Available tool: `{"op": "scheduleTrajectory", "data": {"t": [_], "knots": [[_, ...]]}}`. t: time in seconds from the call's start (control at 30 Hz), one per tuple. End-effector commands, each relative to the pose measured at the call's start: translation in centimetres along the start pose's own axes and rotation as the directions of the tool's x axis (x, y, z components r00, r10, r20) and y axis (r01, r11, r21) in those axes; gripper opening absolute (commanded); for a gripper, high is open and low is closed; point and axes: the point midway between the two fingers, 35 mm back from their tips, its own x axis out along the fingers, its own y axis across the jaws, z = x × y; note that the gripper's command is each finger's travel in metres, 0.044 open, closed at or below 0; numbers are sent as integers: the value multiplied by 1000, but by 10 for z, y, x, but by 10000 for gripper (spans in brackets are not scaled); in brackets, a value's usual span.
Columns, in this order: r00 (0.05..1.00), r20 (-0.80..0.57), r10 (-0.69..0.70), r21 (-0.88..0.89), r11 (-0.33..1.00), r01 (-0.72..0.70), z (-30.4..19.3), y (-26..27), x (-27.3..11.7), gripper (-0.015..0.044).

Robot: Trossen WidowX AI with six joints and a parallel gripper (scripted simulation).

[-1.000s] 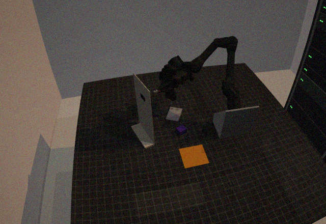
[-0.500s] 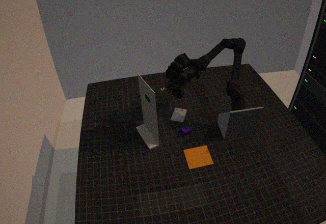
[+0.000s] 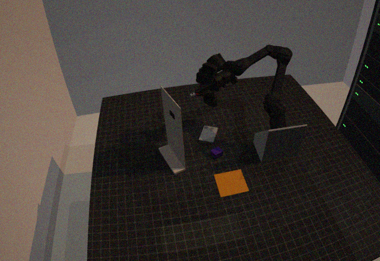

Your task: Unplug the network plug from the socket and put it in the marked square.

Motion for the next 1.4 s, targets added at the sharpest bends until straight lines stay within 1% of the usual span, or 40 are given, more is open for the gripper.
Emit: {"op": "scheduleTrajectory", "data": {"t": [0.0,0.7,1.37], "knots": [[1000,-4,-19,20,1000,20,-3,-1,5,0],[959,-112,-259,164,948,275,-63,-51,62,0],[863,-164,-478,197,841,503,-129,-97,88,0]]}}
